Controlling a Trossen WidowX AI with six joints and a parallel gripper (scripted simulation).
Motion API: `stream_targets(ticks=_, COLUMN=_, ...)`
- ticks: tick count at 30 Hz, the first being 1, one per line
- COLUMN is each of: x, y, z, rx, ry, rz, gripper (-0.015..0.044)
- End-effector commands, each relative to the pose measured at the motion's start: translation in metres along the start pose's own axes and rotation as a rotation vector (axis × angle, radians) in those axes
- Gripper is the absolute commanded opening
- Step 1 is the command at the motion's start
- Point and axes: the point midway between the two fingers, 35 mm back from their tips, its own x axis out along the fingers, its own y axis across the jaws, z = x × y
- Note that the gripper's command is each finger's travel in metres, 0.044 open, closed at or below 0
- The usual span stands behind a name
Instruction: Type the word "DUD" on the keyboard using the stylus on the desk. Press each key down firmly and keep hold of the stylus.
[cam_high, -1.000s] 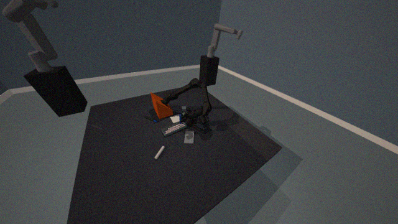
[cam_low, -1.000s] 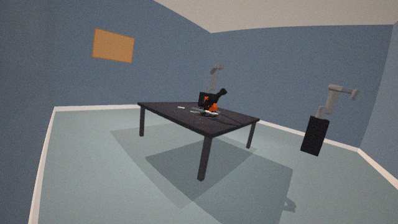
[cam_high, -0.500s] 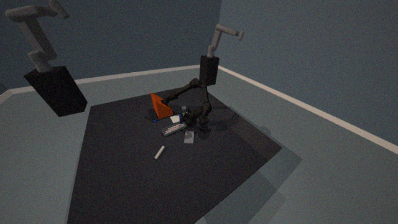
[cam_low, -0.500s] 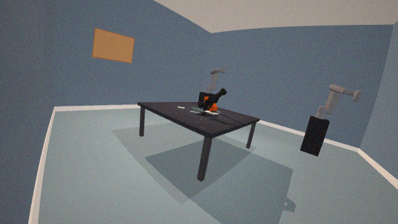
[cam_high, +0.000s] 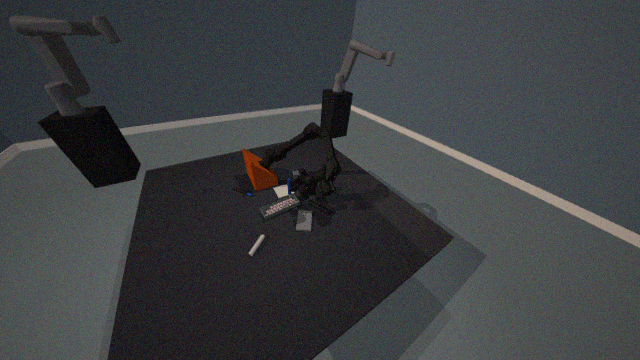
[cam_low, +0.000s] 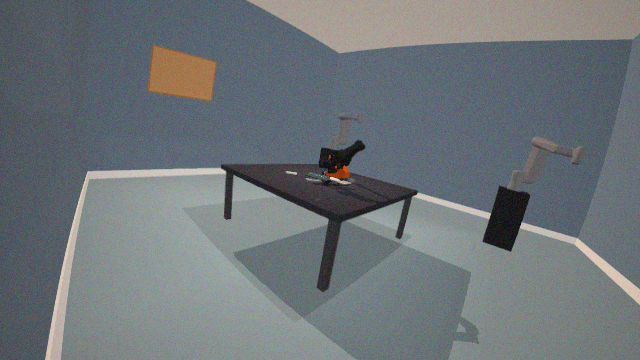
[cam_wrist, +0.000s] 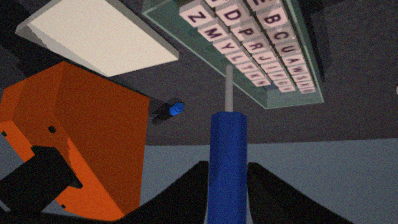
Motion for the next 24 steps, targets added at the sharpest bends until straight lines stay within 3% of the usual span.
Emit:
stream_targets(ticks=1, x=-0.005, y=-0.001, z=-0.003, rx=-0.006, ry=0.001, rz=-0.010, gripper=0.0081)
stream_targets(ticks=6, x=-0.001, y=0.000, z=-0.002, rx=0.000, ry=-0.001, rz=-0.001, gripper=0.0064)
stream_targets(ticks=9, x=0.002, y=-0.006, z=-0.004, rx=-0.001, ry=-0.001, rz=-0.003, gripper=0.0000)
stream_targets(ticks=16, x=0.022, y=-0.040, z=-0.020, rx=-0.005, ry=0.003, rz=-0.010, gripper=0.0000)
stream_targets(ticks=24, x=0.026, y=-0.043, z=-0.019, rx=-0.005, ry=0.004, rz=-0.011, gripper=0.0000)
